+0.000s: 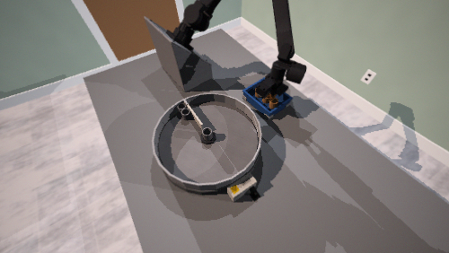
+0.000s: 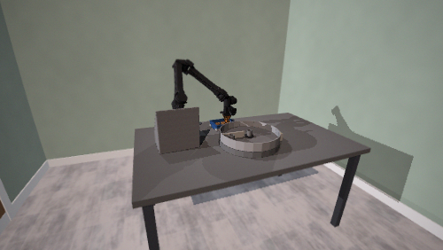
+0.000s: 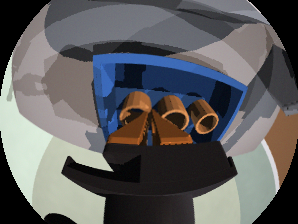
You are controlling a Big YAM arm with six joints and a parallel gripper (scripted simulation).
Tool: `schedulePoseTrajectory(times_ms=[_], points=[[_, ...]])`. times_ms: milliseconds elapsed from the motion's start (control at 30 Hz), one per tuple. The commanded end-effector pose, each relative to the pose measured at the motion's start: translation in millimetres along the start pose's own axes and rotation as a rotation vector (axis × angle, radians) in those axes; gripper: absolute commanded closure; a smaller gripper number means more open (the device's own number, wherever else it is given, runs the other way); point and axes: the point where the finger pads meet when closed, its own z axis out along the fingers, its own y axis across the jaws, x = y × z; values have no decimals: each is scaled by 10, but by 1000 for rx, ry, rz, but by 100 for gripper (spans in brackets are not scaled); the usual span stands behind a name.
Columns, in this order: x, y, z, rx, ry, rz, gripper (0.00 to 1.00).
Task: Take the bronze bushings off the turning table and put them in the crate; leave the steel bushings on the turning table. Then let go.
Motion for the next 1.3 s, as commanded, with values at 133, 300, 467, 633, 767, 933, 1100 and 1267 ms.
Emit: schedulePoseTrajectory(times_ms=[133,300,467,633,767,933,1100,1267], points=[[98,146,-70,-34,2,-16,100],[71,163,-98,-39,2,-13,100],[71,163,-98,-39,2,-13,100],[71,163,-98,-39,2,-13,100],[71,163,-98,-39,2,-13,100],[71,163,-98,-39,2,-13,100],[71,163,-98,-39,2,-13,100],[71,163,-98,-39,2,-13,100]])
